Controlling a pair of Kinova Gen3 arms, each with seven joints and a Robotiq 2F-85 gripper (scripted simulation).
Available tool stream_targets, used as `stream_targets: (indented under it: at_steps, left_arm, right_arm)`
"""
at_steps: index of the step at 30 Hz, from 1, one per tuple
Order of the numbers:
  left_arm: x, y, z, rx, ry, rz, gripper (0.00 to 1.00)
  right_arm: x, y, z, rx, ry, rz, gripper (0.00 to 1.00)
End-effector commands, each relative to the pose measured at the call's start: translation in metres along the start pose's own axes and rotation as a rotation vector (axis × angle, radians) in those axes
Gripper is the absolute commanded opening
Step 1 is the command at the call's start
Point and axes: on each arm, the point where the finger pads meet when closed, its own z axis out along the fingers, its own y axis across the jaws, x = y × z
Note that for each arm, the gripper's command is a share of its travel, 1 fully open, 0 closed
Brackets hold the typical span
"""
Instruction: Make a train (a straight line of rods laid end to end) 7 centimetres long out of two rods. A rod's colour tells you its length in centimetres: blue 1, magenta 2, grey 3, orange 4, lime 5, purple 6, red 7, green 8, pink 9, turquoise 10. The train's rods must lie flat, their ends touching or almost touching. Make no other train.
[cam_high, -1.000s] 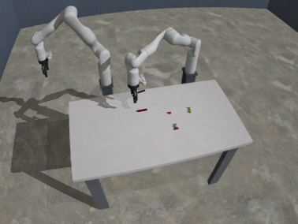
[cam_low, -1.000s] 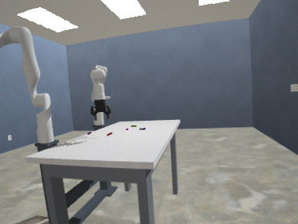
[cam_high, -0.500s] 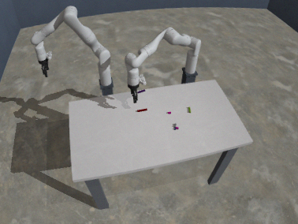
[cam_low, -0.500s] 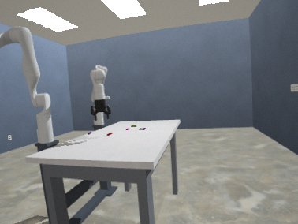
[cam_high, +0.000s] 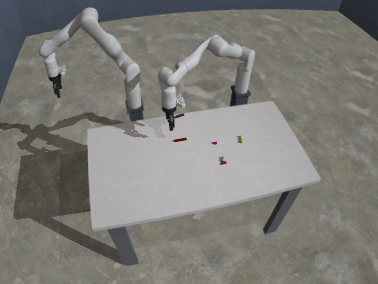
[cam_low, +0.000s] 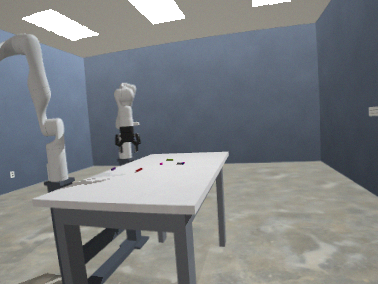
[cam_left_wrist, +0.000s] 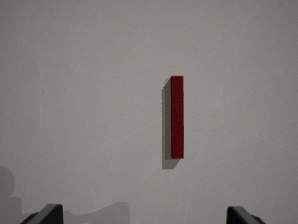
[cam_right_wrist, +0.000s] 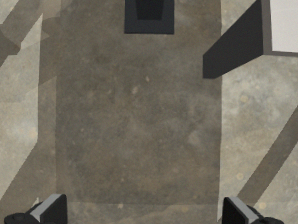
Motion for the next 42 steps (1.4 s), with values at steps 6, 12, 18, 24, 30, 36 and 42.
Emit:
stream_targets:
  at_steps: [6,12,18,24,30,36,42]
  left_arm:
    - [-0.001,0.000,-0.002,-0.002,-0.003,0.000,1.000]
    - [-0.001,0.000,-0.002,-0.002,-0.003,0.000,1.000]
    - [-0.001,0.000,-0.002,-0.002,-0.003,0.000,1.000]
    - [-0.001,0.000,-0.002,-0.002,-0.003,0.000,1.000]
    - [-0.001,0.000,-0.002,-0.002,-0.003,0.000,1.000]
    - [0.012,0.011,0.000,-0.003,-0.002,0.006,1.000]
    - [0.048,0.036,0.005,-0.004,-0.002,0.021,1.000]
  right_arm:
    - [0.000,0.000,-0.001,0.000,-0.002,0.000,1.000]
    - [0.000,0.000,-0.001,0.000,-0.002,0.000,1.000]
    - [0.000,0.000,-0.001,0.000,-0.002,0.000,1.000]
    - [0.000,0.000,-0.001,0.000,-0.002,0.000,1.000]
    - [0.000,0.000,-0.001,0.000,-0.002,0.000,1.000]
    - [0.000,0.000,-0.001,0.000,-0.002,0.000,1.000]
    - [0.000,0.000,-0.001,0.000,-0.002,0.000,1.000]
